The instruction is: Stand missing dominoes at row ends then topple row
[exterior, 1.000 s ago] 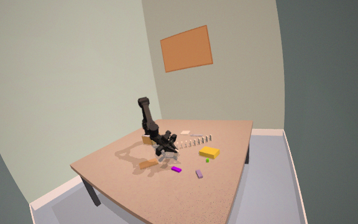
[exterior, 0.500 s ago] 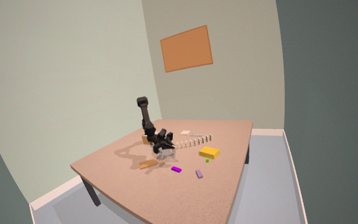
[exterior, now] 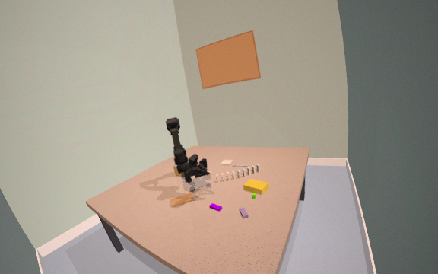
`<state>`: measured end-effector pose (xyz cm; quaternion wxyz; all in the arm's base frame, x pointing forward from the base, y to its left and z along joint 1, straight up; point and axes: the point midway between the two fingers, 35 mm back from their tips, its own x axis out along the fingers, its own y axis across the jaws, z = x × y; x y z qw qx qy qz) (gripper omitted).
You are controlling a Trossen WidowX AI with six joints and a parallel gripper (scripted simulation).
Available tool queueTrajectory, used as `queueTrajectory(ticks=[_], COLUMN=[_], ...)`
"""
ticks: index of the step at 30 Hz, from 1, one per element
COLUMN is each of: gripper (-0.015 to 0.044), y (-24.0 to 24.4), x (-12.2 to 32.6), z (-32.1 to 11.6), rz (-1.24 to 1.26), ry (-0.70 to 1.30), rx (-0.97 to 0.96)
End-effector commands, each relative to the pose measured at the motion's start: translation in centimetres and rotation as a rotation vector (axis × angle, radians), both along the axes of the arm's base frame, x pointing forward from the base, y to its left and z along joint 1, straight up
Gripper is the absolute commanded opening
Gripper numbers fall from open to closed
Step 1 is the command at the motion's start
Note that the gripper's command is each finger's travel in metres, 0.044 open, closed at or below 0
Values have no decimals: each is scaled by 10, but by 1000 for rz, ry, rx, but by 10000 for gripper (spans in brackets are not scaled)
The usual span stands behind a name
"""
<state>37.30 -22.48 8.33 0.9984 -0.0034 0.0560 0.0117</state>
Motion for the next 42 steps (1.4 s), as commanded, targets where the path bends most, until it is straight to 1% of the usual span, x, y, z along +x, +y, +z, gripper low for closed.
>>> queueTrajectory(ticks=[1, 20, 42], gripper=[25, 25, 25], y=[8, 10, 6], x=[-10, -12, 0], z=[4, 3, -70], rz=[17, 21, 42], ry=[-34, -40, -15], rx=[-9, -14, -55])
